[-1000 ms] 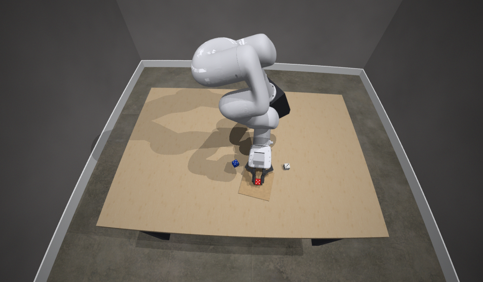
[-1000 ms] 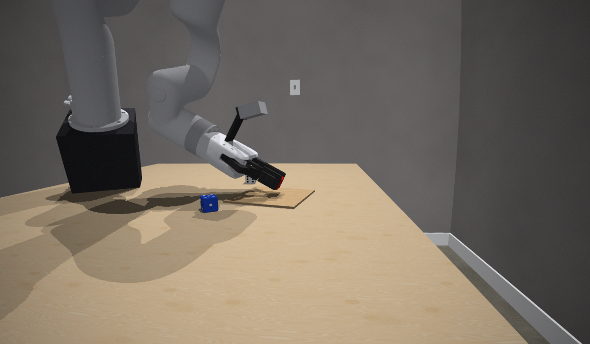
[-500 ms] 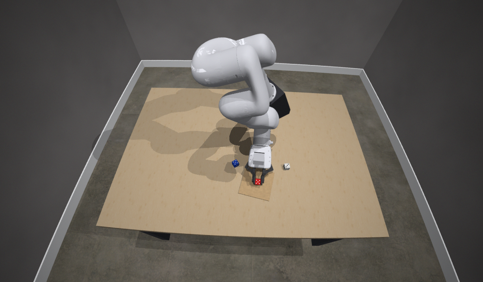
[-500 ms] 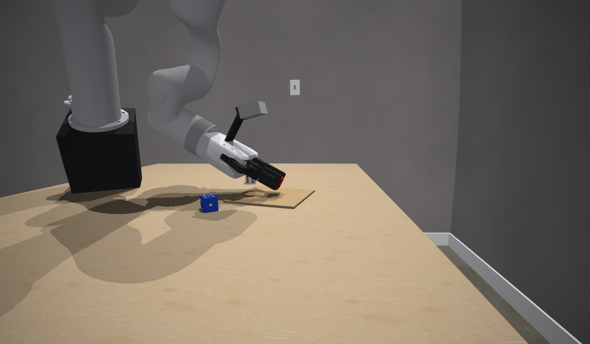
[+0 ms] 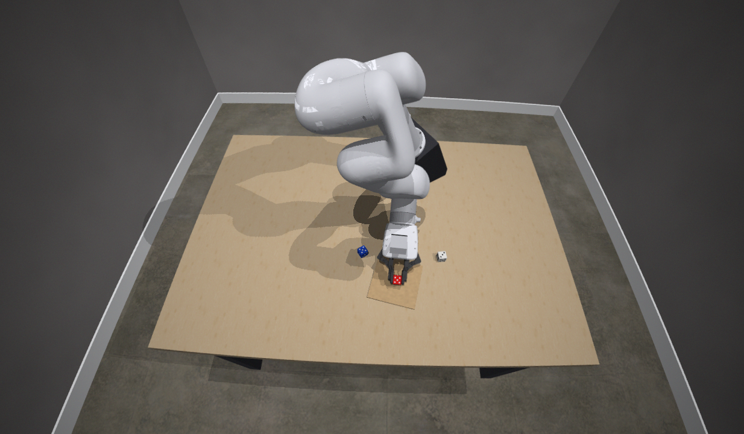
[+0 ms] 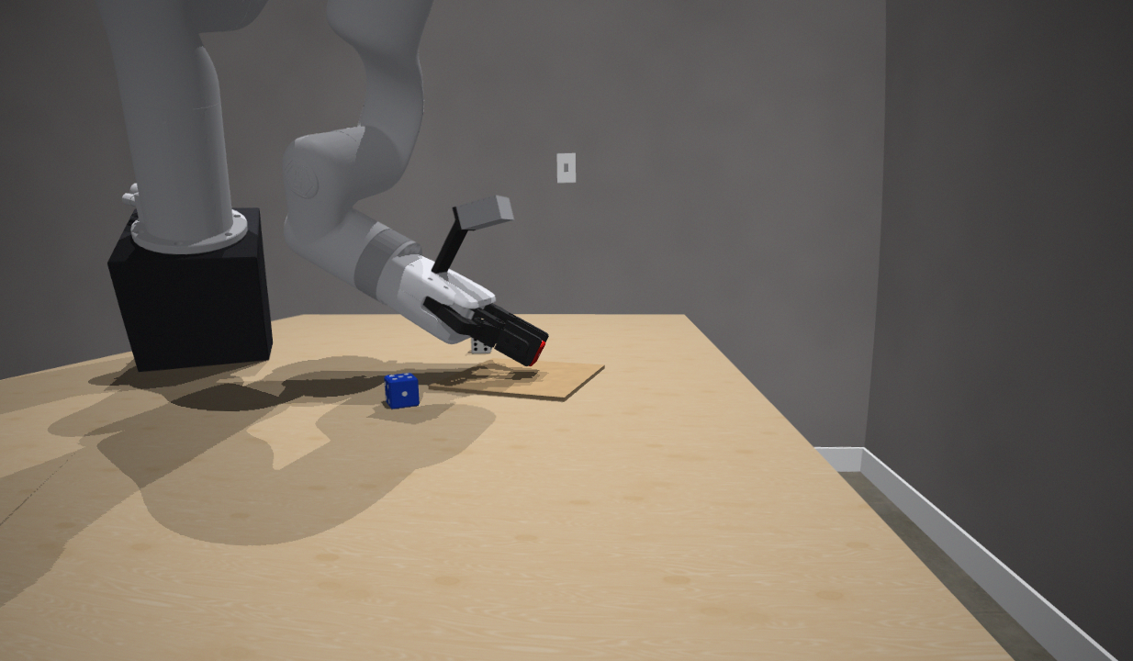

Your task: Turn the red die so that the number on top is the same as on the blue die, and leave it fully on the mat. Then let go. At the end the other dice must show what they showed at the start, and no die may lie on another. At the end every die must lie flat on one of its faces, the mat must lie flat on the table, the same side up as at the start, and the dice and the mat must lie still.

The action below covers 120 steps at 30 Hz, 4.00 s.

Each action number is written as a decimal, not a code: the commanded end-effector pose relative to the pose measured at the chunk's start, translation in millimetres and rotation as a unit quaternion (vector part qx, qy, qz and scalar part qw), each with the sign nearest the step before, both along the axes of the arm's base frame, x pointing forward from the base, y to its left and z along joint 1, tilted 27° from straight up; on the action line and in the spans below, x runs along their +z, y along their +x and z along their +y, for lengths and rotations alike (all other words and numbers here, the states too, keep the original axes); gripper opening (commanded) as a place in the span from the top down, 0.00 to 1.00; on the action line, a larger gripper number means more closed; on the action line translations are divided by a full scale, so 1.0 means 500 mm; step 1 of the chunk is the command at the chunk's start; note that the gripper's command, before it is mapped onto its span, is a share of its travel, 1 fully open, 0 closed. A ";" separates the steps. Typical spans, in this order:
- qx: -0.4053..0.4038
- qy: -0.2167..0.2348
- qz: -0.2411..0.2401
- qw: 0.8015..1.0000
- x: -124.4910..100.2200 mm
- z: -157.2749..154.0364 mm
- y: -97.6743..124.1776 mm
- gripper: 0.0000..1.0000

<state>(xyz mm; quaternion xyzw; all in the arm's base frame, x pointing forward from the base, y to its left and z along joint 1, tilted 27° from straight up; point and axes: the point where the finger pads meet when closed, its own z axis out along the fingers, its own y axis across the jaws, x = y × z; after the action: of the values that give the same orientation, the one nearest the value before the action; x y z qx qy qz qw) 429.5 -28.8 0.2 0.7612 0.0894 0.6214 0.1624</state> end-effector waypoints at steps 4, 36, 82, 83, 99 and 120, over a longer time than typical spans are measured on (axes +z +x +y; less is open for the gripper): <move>0.000 0.000 0.000 1.000 -0.006 -0.002 0.003 0.79; 0.000 0.000 0.000 1.000 -0.018 -0.007 0.006 0.79; 0.000 0.000 0.000 1.000 -0.018 -0.007 0.006 0.58; 0.000 0.000 0.000 1.000 -0.018 -0.007 0.006 0.58; 0.000 0.000 0.000 1.000 -0.018 -0.007 0.006 0.58; 0.000 0.000 0.000 1.000 -0.017 -0.006 0.000 0.58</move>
<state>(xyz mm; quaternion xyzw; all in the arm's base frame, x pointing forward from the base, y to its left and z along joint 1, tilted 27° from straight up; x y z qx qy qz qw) 432.1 -32.7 -9.2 0.7611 0.0894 0.6216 0.1625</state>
